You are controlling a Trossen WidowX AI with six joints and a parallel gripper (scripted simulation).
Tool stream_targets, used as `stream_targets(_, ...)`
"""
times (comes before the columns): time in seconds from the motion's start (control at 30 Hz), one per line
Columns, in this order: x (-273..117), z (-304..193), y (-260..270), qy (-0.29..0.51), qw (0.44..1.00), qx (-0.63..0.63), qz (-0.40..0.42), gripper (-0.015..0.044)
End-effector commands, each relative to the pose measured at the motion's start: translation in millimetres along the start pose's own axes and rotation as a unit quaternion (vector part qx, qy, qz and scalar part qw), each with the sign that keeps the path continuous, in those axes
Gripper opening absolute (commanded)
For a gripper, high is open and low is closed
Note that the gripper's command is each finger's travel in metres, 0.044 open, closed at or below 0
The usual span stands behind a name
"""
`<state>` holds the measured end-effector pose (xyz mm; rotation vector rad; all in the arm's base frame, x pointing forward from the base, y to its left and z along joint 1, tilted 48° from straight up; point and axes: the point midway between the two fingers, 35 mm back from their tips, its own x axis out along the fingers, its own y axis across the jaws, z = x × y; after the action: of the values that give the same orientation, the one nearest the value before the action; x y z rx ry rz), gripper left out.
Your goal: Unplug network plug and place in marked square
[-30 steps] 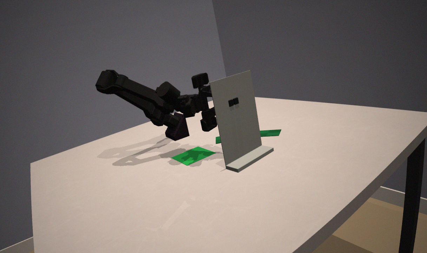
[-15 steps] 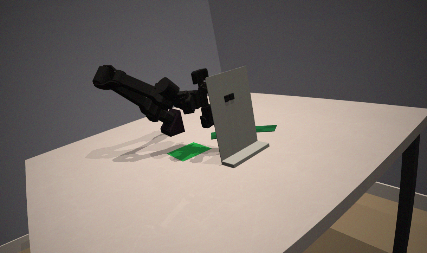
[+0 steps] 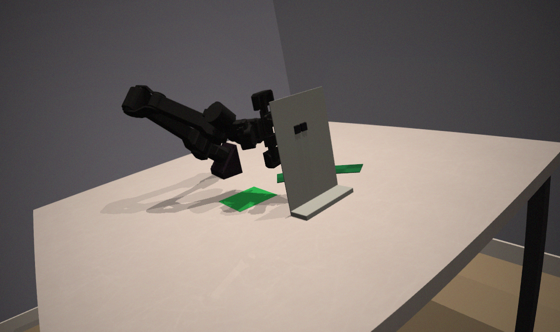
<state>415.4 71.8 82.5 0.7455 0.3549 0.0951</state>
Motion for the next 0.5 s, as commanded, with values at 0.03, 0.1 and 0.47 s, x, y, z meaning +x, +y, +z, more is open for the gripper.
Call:
stream_targets(0.03, 0.2, -0.6, -0.2, 0.001, 1.0, -0.002, 0.0, 0.0)
stream_targets(0.1, 0.1, -0.6, -0.2, 0.001, 1.0, -0.002, 0.0, 0.0)
stream_targets(0.47, -6.0, -1.6, -0.3, 0.002, 1.0, -0.002, 0.0, 0.0)
